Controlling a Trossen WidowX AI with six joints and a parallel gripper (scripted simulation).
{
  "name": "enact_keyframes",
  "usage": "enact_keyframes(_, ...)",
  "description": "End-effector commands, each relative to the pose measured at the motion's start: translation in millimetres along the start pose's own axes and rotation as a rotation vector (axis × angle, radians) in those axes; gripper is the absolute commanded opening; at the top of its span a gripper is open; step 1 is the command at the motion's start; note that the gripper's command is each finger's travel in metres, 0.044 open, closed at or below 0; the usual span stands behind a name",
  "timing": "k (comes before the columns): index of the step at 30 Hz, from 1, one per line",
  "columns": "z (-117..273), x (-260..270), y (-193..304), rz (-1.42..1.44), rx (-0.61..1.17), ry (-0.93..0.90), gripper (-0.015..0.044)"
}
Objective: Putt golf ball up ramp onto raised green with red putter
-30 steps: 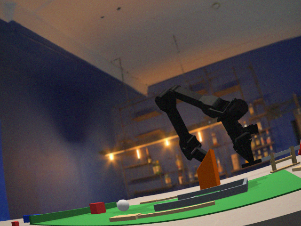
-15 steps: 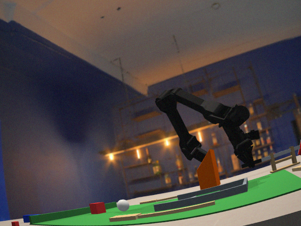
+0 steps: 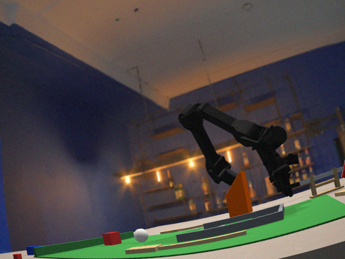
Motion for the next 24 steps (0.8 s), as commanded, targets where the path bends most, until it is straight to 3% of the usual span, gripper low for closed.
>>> enact_keyframes(1, 0, 0, 0, -0.001, -0.001, 0.001, 0.0335)
enact_keyframes(12, 0, 0, 0, -0.001, -0.001, 0.001, 0.0046)
enact_keyframes(19, 2, 0, -1, -0.001, -0.001, 0.001, 0.0)
enact_keyframes(24, 25, -2, -9, 0.0, -0.004, 0.001, 0.0)
Point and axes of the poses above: the point midway between the two fingers, 35 mm back from their tips, its own z axis back along the fingers, its own x axis across the jaws, y = z × x, the point moved 10 cm from there along z, back along the fingers, and after that the axes turned 8 degrees about -z, right-handed, at the moved point
